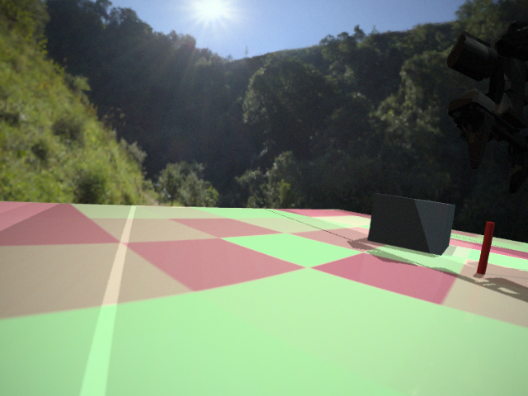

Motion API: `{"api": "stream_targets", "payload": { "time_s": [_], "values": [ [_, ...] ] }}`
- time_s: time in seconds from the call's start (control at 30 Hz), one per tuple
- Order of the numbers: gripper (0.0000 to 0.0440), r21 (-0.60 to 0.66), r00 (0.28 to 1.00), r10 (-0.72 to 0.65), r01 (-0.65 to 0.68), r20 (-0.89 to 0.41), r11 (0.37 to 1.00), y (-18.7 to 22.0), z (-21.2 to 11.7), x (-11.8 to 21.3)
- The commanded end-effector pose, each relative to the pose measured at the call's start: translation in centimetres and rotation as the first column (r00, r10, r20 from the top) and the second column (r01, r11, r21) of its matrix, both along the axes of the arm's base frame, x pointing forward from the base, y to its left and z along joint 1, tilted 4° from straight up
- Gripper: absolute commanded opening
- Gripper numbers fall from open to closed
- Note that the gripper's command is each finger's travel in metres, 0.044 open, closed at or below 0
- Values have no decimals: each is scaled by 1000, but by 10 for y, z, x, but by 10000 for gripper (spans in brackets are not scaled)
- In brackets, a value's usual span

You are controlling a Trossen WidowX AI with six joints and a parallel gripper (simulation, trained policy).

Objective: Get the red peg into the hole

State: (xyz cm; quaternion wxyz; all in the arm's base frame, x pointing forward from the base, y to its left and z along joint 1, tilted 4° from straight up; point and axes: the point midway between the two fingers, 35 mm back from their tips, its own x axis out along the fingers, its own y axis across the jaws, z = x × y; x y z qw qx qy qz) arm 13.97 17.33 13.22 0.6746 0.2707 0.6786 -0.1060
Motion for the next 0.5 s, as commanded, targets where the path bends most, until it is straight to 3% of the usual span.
{"api": "stream_targets", "payload": {
  "time_s": [0.0,0.47],
  "values": [
    [440,-45,997,-78,76,-26,996,-8,-16,3],
    [440,-92,958,-281,275,-53,957,-20,-80,10]
  ]
}}
